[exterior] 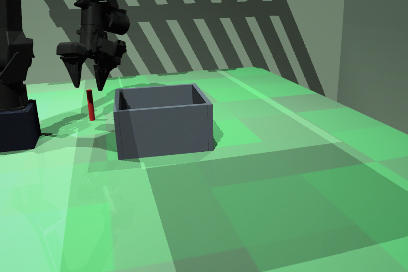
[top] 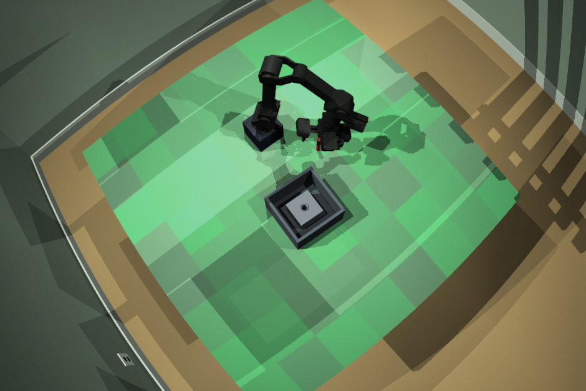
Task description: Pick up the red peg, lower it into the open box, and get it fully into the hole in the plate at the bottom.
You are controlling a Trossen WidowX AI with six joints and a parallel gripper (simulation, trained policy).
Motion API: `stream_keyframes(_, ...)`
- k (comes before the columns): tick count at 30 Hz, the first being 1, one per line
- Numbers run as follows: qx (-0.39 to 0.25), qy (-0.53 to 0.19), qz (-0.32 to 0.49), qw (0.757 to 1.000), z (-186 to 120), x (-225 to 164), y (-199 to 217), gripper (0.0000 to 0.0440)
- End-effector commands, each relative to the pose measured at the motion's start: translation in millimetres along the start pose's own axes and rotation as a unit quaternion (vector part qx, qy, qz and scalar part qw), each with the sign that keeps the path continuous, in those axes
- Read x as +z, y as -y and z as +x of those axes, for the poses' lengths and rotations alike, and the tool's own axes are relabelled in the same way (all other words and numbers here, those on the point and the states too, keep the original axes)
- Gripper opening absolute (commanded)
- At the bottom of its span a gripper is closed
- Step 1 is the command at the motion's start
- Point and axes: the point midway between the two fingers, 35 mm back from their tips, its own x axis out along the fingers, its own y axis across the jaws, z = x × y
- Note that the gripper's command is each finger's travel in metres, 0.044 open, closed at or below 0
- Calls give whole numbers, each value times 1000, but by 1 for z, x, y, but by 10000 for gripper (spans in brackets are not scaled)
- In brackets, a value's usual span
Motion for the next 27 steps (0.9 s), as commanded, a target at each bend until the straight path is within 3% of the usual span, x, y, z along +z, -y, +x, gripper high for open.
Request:
stream_keyframes(1, 1, 0, 3, 1000, 14, -3, -4, 440)
stream_keyframes(8, 15, 7, 9, 1000, 41, -4, -15, 440)
stream_keyframes(11, 16, 7, 8, 1000, 51, -6, -16, 415)
stream_keyframes(27, -24, -13, 8, 1000, 80, -16, -8, 19)
